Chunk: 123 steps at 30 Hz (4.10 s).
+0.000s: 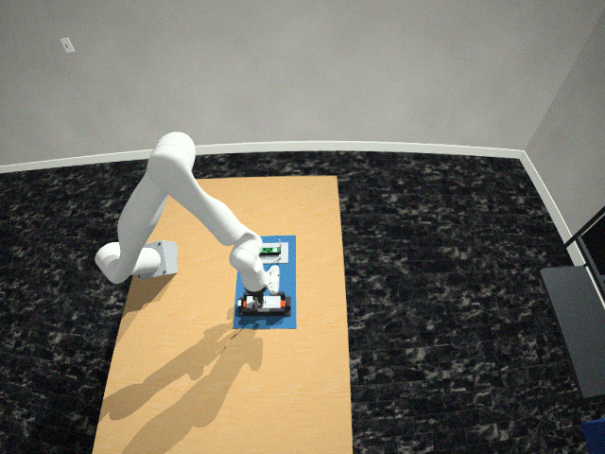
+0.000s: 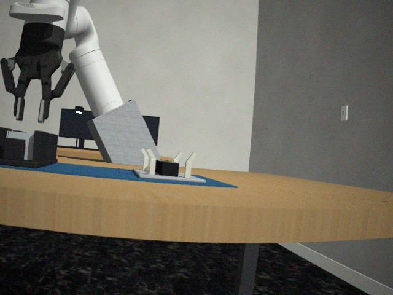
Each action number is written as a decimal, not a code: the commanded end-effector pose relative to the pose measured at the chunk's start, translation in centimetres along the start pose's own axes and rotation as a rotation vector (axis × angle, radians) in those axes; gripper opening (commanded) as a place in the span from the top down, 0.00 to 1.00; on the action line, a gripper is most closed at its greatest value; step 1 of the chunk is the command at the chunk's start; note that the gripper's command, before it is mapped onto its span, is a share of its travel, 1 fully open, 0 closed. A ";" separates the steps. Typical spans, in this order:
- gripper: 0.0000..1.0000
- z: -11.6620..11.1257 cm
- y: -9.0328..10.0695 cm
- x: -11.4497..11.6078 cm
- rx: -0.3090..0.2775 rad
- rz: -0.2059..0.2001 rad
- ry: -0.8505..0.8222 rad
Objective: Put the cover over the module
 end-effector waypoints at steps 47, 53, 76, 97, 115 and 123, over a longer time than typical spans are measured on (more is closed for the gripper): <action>1.00 -0.1 0.2 -0.2 0.005 -0.003 0.003; 1.00 -0.1 0.2 -0.2 0.005 -0.003 0.003; 0.00 -0.1 0.2 -0.2 0.005 -0.003 0.003; 0.00 -0.5 -4.3 -0.4 0.016 -0.005 0.005; 0.00 -0.6 -5.7 -0.3 0.017 -0.005 0.005; 0.00 -0.6 -5.7 -0.3 0.018 -0.006 0.006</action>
Point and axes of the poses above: the point where the finger pads meet when closed, its own y axis back along the fingers, its own x axis across the jaws, z = x × y, the point moved 3 cm from there along y, back along the fingers, and after that the axes turned 3 degrees about -y, right-handed, at the moved point
